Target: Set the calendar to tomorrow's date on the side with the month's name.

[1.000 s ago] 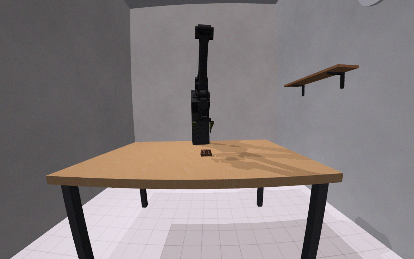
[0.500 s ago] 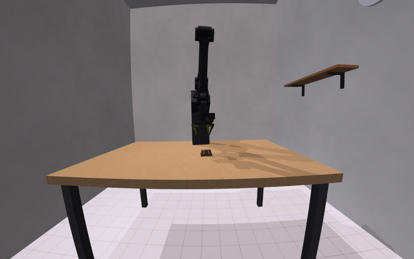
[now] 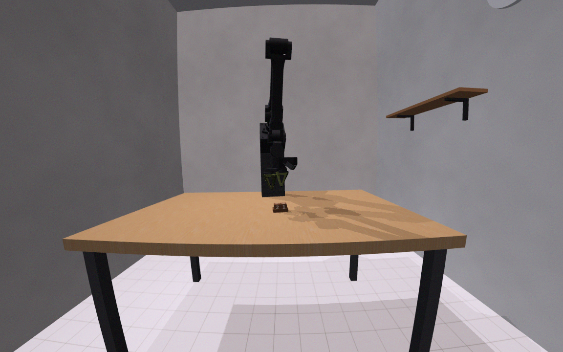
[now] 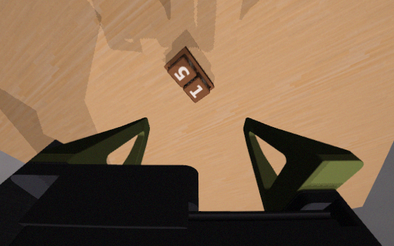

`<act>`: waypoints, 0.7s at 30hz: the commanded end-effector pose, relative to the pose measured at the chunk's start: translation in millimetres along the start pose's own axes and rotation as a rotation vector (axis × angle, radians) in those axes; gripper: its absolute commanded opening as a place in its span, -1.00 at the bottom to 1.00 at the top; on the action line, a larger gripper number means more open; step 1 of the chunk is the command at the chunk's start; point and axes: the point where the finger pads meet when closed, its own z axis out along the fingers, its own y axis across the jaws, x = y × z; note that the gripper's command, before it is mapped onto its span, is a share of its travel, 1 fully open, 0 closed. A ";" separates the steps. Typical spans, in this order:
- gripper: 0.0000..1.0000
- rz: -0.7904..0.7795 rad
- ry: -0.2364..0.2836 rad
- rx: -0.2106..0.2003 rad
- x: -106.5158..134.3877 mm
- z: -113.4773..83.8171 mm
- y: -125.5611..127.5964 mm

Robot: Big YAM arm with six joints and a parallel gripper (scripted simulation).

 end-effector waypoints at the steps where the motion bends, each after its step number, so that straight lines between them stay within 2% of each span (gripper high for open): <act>1: 1.00 -0.191 -0.009 0.007 -4.1 4.3 -0.3; 8: 1.00 -0.414 -0.009 0.006 -4.1 12.6 0.9; 11: 1.00 -0.421 -0.009 0.006 -4.0 12.9 0.9; 14: 1.00 -0.572 -0.009 0.006 -3.9 18.6 1.9; 19: 1.00 -0.672 -0.006 0.000 -0.9 20.2 5.8; 21: 1.00 -0.683 -0.011 0.018 -6.0 15.7 -1.3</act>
